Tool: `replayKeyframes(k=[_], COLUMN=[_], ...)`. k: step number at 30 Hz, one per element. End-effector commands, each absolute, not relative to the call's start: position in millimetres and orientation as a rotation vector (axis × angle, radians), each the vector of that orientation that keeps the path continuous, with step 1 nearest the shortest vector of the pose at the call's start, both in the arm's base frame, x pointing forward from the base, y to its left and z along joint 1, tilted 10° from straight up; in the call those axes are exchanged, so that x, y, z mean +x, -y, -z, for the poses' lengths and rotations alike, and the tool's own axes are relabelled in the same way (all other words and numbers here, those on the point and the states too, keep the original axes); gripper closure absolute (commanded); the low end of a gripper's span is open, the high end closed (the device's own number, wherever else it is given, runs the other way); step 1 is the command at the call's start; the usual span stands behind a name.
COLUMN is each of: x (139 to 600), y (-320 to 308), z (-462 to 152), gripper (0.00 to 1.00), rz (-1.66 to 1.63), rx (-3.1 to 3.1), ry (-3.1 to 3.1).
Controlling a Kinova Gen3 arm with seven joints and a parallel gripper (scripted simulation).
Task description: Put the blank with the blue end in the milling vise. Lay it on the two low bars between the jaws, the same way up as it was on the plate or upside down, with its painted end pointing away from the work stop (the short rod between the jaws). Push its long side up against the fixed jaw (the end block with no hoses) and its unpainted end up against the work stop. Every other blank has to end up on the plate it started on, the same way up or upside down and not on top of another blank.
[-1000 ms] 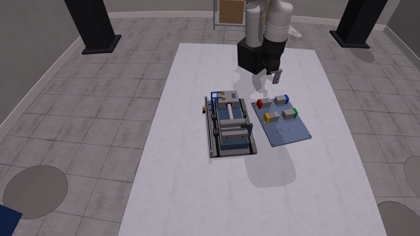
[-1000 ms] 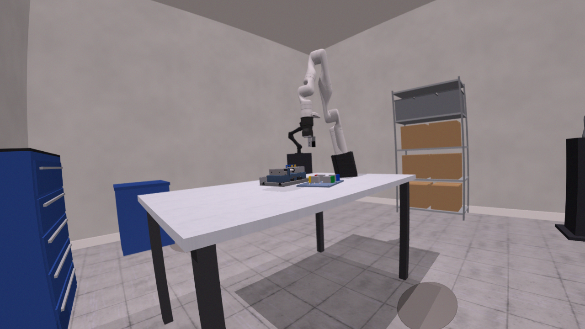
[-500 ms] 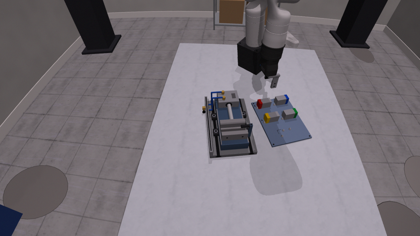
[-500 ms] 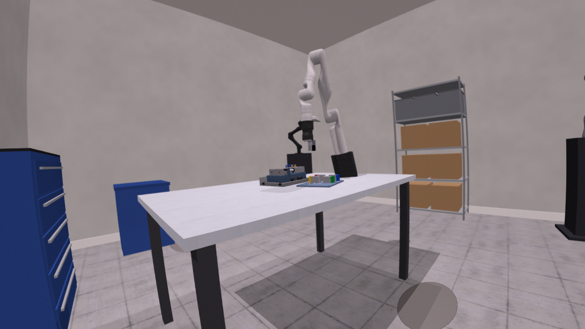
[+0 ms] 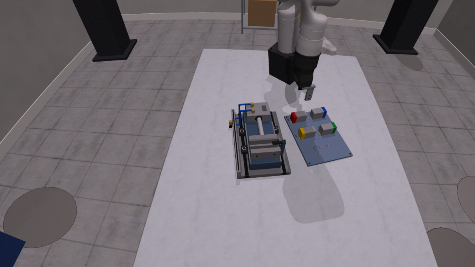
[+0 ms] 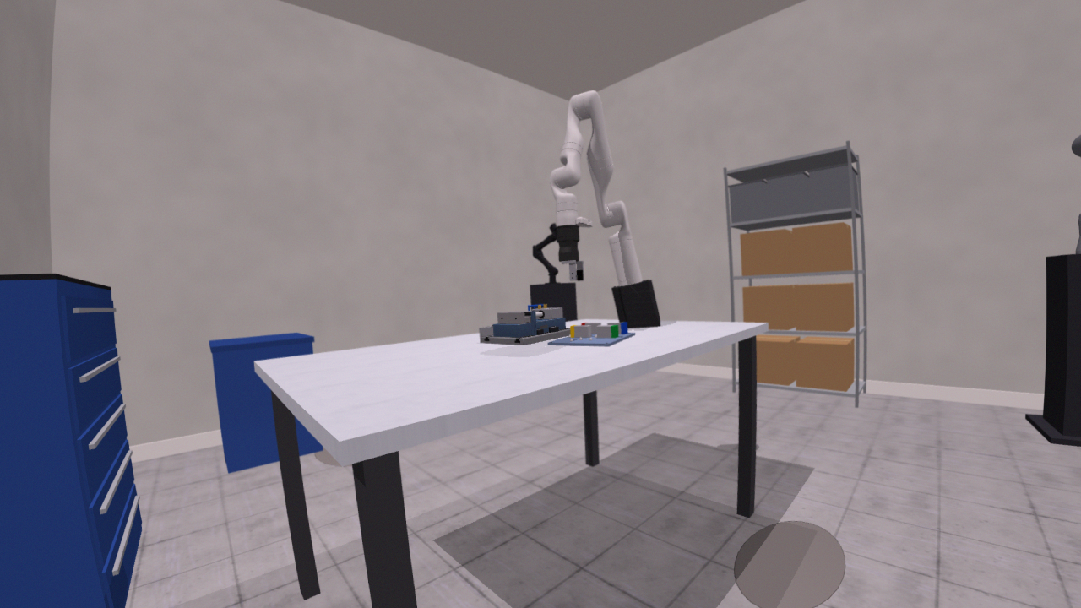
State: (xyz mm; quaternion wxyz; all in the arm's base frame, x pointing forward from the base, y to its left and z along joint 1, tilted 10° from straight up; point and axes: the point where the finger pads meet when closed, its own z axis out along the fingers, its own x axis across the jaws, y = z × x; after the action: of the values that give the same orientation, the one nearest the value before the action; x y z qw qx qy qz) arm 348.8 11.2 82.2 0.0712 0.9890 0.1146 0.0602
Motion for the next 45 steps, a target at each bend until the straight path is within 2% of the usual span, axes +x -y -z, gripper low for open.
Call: replayKeyframes(k=[1,45], x=[347,347], y=[-9,-11], z=[-84,-94], gripper=[0.00,0.00], rz=[-0.177,-0.170], rx=[2.973,2.975], ry=[-0.341,-0.340])
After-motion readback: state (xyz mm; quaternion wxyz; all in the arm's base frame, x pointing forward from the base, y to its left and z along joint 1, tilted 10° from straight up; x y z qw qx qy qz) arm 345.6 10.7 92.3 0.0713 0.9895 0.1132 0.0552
